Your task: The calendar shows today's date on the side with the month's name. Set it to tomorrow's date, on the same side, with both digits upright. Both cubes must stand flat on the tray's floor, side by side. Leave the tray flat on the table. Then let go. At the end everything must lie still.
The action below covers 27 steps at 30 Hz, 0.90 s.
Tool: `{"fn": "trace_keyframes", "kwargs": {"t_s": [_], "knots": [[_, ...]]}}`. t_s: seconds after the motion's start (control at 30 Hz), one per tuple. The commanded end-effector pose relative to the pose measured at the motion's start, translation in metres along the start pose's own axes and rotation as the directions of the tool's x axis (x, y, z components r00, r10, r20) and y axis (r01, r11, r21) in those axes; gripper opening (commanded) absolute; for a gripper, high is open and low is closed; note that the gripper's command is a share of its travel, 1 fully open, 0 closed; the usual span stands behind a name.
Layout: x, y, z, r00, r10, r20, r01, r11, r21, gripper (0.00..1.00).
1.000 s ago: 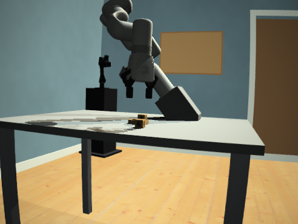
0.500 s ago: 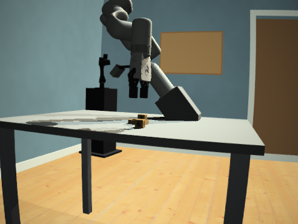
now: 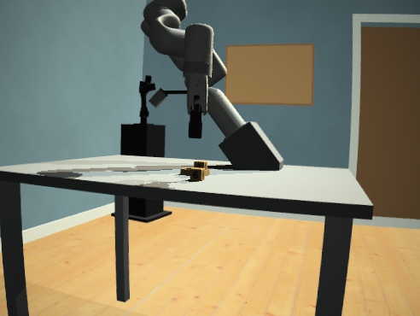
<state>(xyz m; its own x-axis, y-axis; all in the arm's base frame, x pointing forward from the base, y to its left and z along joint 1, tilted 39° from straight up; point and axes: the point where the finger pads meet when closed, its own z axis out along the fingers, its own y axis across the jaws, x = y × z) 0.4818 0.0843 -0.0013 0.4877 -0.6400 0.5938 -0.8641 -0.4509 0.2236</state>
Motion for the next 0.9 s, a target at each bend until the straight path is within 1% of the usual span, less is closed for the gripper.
{"fn": "trace_keyframes", "kwargs": {"t_s": [0.0,0.07,0.1,0.13,0.23,0.43,0.53,0.57,0.63,0.73,0.77,0.83,0.87], "knots": [[0.001,-0.004,-0.002,0.985,-0.172,0.009,0.172,0.985,-0.003,1.00],[0.001,-0.004,-0.002,0.985,-0.172,0.009,0.172,0.985,-0.003,1.00],[0.002,-0.004,-0.002,0.979,-0.204,0.009,0.204,0.979,-0.002,1.00],[0.002,-0.005,-0.002,0.961,-0.276,0.009,0.276,0.961,-0.002,1.00],[0.002,-0.006,-0.002,0.939,-0.345,0.009,0.345,0.939,-0.001,1.00],[0.003,-0.009,-0.003,0.851,-0.526,0.010,0.526,0.851,0.001,1.00],[0.004,-0.011,-0.003,0.792,-0.611,0.009,0.611,0.792,0.002,1.00],[0.004,-0.011,-0.003,0.781,-0.624,0.009,0.624,0.781,0.002,1.00],[0.004,-0.011,-0.003,0.781,-0.624,0.009,0.624,0.781,0.002,1.00],[0.005,-0.013,-0.003,0.678,-0.735,0.009,0.735,0.679,0.004,1.00],[0.005,-0.013,-0.003,0.675,-0.738,0.009,0.738,0.675,0.004,1.00],[0.005,-0.014,-0.003,0.613,-0.790,0.009,0.790,0.613,0.004,1.00],[0.005,-0.014,-0.003,0.608,-0.794,0.009,0.794,0.608,0.005,1.00]]}}
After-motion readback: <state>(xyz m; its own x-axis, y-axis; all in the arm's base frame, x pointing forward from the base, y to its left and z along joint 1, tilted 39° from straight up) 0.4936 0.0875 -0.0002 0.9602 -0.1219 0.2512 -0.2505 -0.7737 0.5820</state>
